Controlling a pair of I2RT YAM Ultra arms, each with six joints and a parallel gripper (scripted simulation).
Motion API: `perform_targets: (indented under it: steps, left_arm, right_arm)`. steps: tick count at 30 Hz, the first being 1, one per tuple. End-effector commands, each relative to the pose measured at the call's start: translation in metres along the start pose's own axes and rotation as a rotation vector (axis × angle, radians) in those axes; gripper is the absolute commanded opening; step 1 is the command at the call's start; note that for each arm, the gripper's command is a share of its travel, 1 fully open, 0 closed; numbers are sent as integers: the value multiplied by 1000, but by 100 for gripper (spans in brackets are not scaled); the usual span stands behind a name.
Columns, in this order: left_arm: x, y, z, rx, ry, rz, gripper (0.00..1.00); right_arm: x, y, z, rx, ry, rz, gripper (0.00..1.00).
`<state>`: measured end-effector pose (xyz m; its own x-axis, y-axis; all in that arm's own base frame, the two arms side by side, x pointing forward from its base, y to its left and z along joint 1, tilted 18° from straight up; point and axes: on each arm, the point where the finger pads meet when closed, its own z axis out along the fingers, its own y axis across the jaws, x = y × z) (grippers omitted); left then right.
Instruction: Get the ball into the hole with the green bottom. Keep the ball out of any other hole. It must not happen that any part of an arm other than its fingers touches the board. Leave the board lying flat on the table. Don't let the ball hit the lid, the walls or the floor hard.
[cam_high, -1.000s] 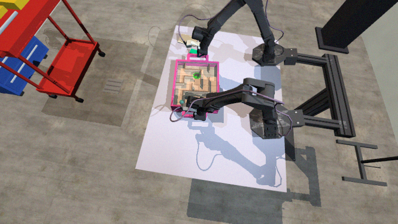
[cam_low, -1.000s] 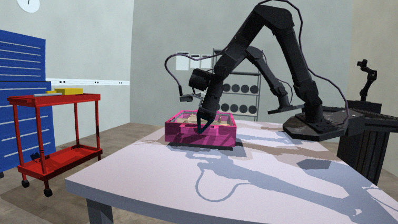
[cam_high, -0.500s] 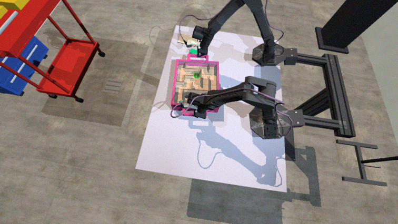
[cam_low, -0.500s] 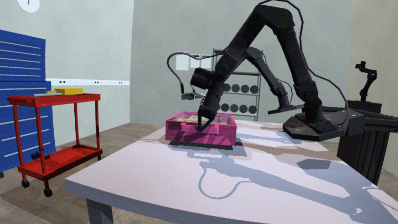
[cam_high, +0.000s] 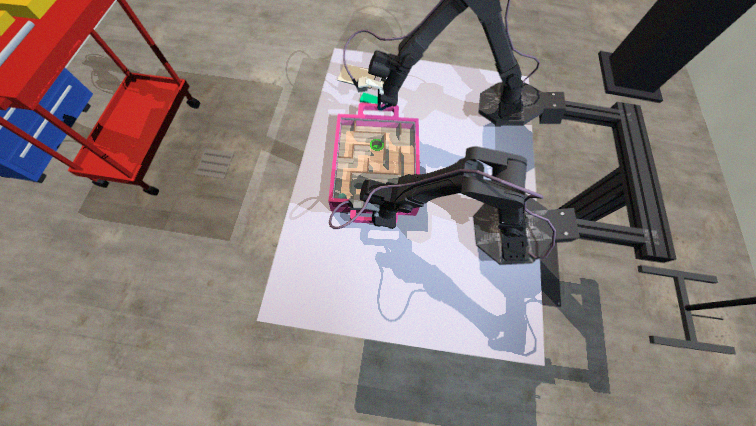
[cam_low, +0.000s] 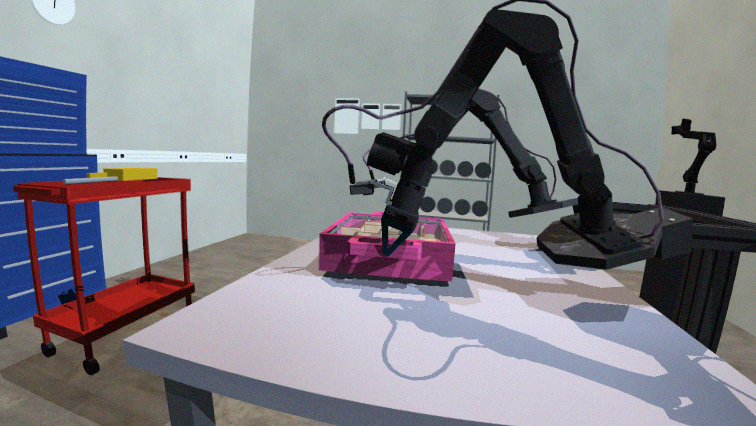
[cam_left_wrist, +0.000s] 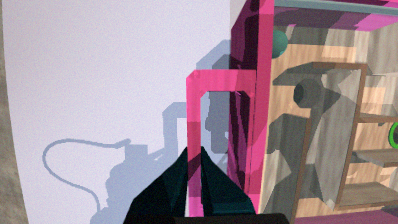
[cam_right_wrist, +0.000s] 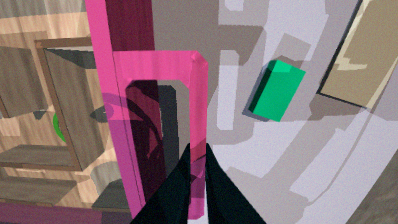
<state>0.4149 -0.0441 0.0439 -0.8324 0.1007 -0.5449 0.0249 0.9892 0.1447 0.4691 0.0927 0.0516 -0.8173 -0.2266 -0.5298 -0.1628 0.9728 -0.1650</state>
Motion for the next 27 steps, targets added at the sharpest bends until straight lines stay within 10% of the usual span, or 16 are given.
perform_targets:
  steps: [1,27]
  left_arm:
    - [-56,0,-40,-46,-140,-1,0]
    - [-61,-10,-20,84,-184,-24,0]
  right_arm:
    - [-60,6,-11,-62,-158,29,0]
    - [-80,3,-53,43,-211,17,0]
